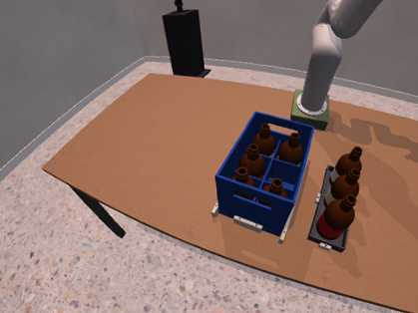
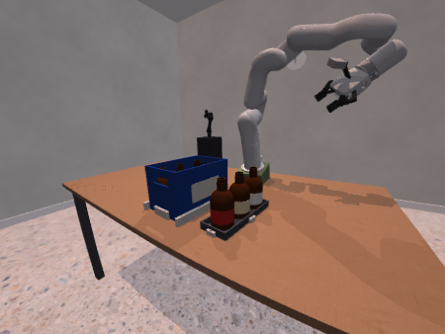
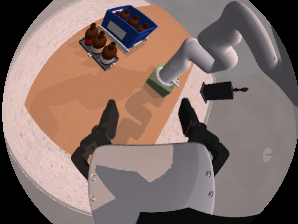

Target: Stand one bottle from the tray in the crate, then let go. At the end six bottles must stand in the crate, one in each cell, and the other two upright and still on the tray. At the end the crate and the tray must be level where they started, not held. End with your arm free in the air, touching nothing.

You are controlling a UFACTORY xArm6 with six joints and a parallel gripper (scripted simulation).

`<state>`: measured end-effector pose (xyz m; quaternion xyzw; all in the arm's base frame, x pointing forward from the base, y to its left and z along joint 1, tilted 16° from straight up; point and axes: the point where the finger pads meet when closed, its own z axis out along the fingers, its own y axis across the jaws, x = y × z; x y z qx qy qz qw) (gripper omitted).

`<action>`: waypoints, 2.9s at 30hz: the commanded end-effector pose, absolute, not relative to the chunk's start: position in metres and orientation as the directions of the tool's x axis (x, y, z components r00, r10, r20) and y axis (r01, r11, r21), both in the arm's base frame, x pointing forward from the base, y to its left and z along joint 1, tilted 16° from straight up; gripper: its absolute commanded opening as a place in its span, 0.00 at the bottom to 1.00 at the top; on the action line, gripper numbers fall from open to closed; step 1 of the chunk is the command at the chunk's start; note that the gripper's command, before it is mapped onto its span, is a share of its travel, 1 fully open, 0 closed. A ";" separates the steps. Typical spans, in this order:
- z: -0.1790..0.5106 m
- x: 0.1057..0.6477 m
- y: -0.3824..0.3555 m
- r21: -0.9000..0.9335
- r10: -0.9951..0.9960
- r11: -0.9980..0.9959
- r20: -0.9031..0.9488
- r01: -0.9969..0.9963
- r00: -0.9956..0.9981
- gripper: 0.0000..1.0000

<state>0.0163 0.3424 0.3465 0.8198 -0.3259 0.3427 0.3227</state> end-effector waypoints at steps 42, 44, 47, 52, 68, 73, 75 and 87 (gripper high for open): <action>0.318 0.148 0.313 0.130 -0.736 -0.163 0.644 -0.978 0.208 1.00; 0.314 0.163 0.306 0.111 -0.770 -0.093 0.621 -0.989 0.142 1.00; 0.310 0.180 0.297 0.091 -0.802 -0.011 0.594 -0.996 0.063 1.00; 0.305 0.203 0.283 0.065 -0.831 0.108 0.553 -0.992 -0.054 1.00; 0.291 0.267 0.229 0.007 -0.796 0.493 0.406 -0.870 -0.448 1.00; 0.287 0.289 0.205 -0.005 -0.728 0.630 0.344 -0.777 -0.592 1.00; 0.285 0.298 0.193 -0.007 -0.687 0.688 0.316 -0.726 -0.654 1.00; 0.278 0.333 0.134 -0.002 -0.433 0.898 0.185 -0.441 -0.882 1.00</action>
